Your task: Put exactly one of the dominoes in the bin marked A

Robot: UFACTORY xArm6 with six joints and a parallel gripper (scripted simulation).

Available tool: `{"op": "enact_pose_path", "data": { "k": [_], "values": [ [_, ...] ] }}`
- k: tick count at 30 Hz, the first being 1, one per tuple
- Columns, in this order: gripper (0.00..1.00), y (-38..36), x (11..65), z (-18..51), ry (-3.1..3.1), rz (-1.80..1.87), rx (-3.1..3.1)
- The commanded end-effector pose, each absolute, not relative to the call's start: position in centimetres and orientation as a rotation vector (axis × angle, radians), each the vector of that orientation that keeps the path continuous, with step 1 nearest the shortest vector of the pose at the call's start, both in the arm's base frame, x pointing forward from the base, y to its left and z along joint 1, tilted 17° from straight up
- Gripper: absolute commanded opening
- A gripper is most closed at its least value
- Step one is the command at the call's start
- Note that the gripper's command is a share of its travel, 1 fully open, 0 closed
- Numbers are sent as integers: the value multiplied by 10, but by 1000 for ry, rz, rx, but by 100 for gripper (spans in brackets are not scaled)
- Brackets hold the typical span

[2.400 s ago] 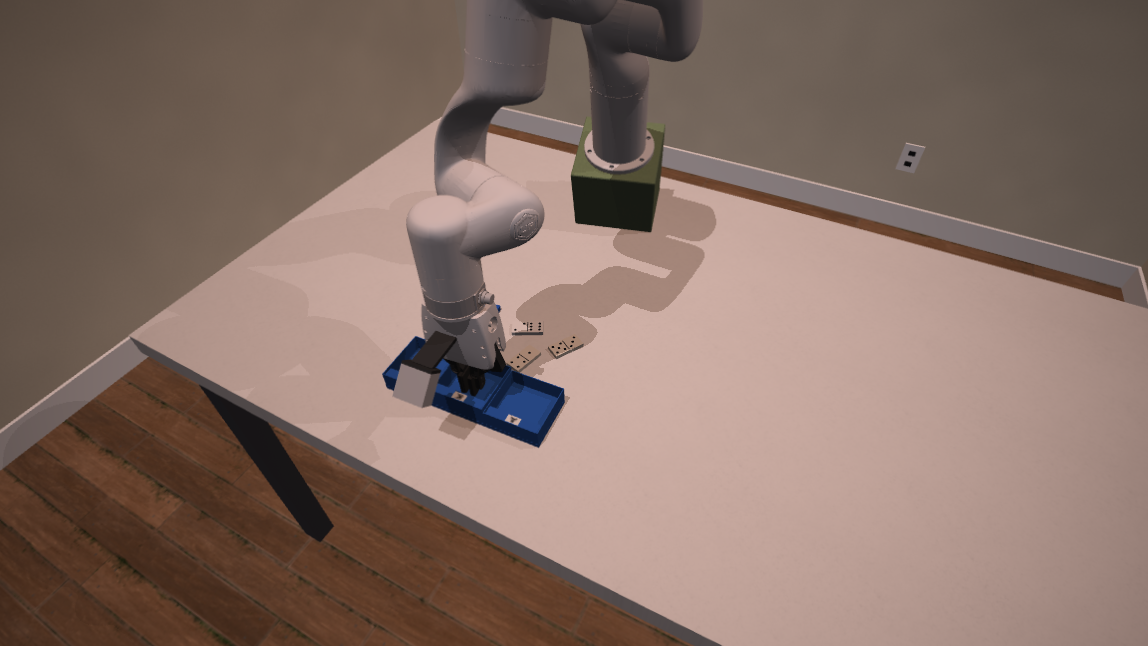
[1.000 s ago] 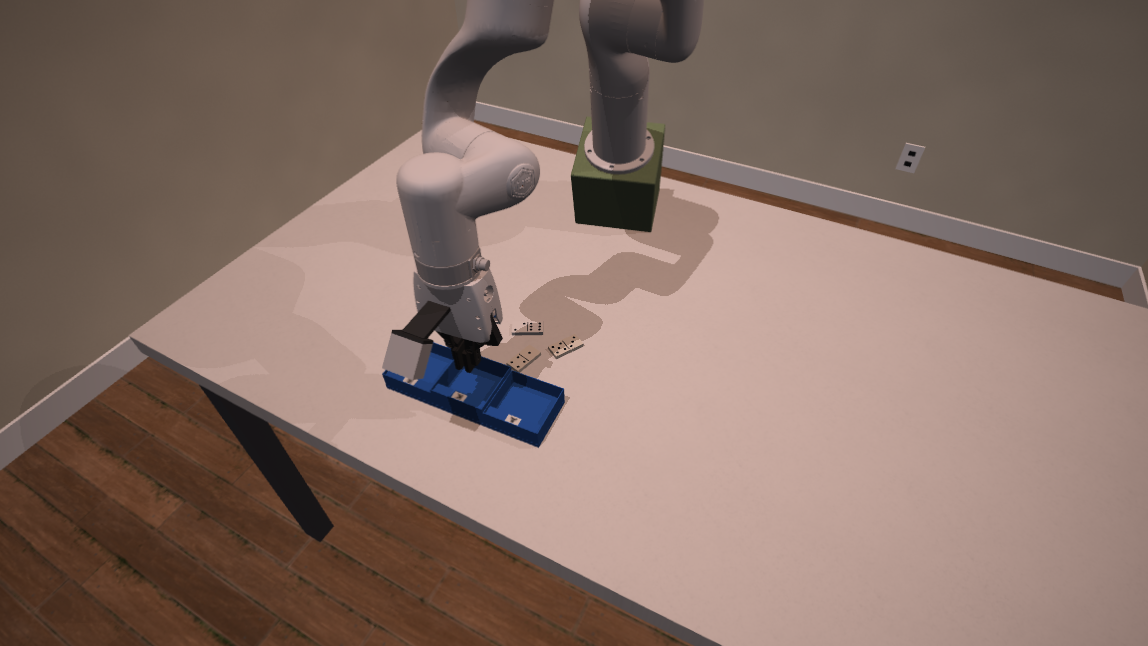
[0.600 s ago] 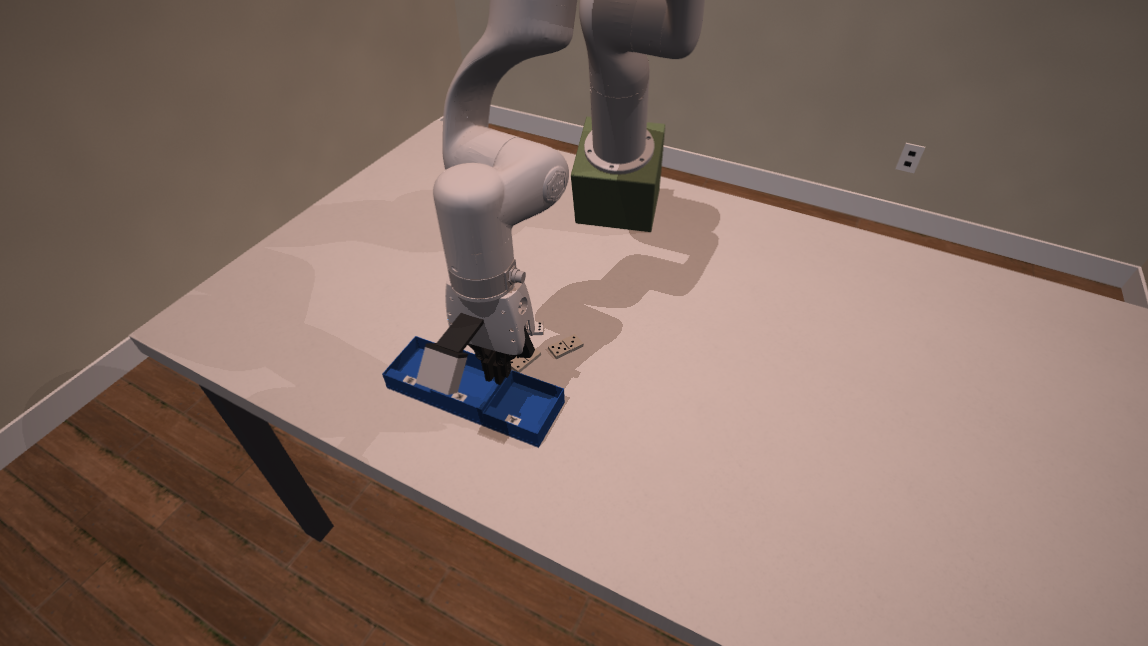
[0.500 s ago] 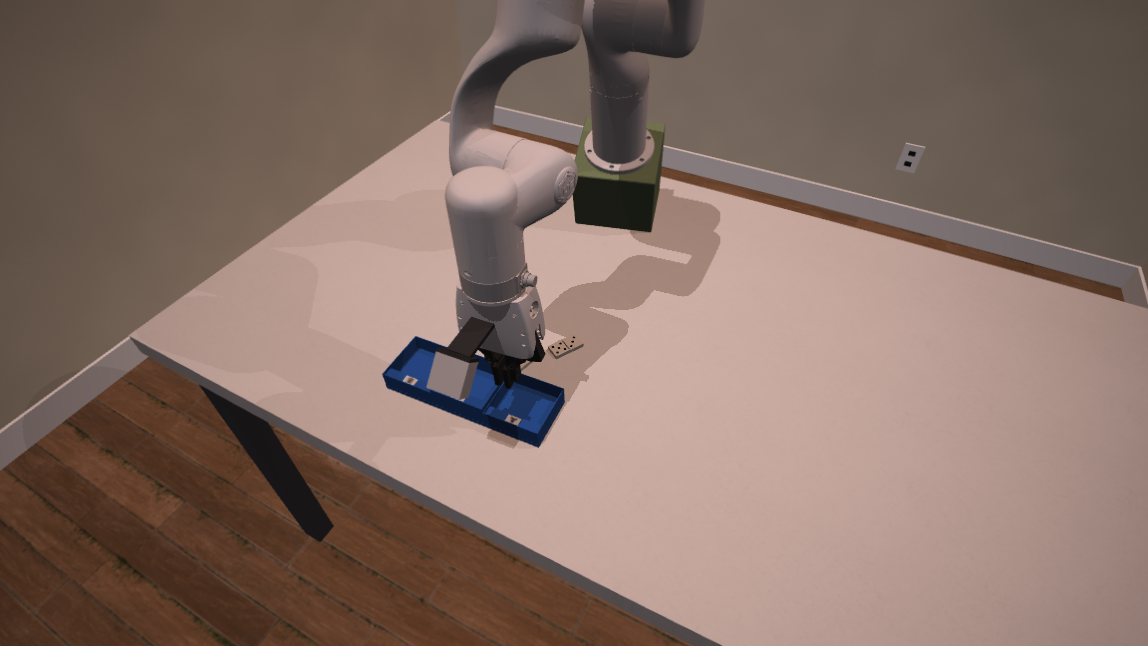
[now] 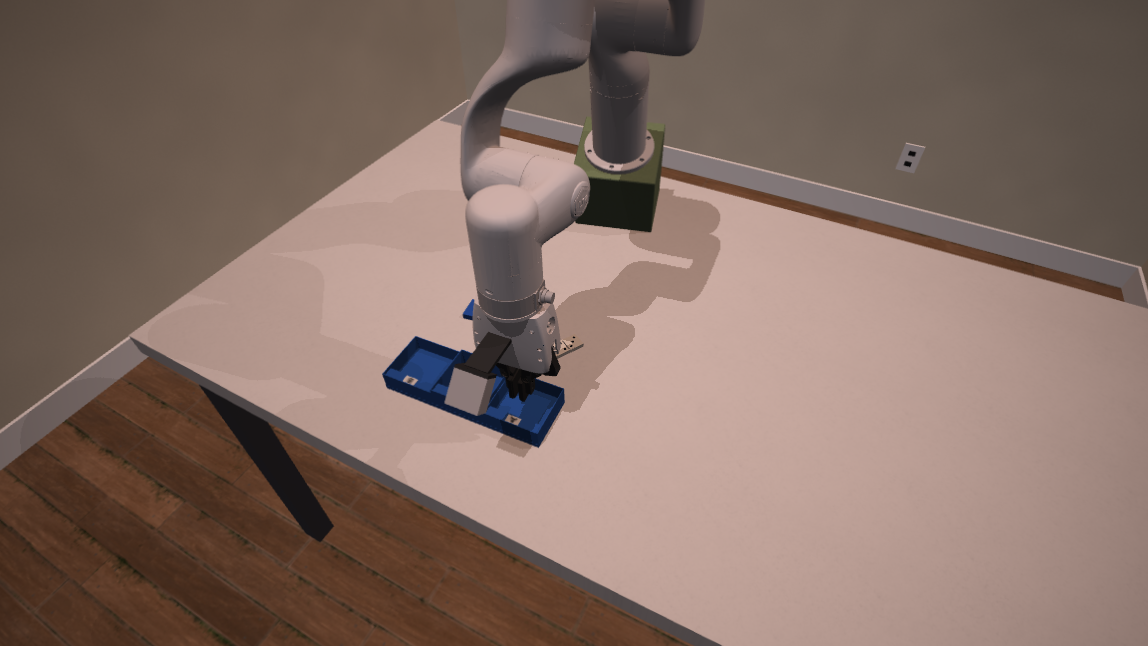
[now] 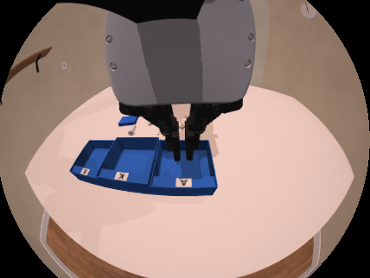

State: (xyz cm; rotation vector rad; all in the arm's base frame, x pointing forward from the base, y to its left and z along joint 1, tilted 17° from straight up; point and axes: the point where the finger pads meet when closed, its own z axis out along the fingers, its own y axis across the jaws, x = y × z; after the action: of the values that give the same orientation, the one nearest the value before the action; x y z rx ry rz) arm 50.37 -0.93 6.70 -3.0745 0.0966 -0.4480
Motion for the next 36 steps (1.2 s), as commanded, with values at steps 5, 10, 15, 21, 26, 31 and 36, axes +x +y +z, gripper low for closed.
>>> {"op": "enact_pose_path", "data": {
  "k": [5, 10, 15, 21, 26, 31, 36],
  "values": [
    [7, -9, 511, 50, 96, -455, -3073],
    [7, -8, 513, 43, 96, -455, -3073],
    [7, -8, 516, 33, 96, -455, -3073],
    [7, -8, 516, 33, 96, -455, -3073],
    [7, -8, 516, 33, 96, -455, -3073],
    [7, -8, 516, 33, 96, -455, -3073],
    [7, -8, 516, 33, 96, -455, -3073]
  ]
}}
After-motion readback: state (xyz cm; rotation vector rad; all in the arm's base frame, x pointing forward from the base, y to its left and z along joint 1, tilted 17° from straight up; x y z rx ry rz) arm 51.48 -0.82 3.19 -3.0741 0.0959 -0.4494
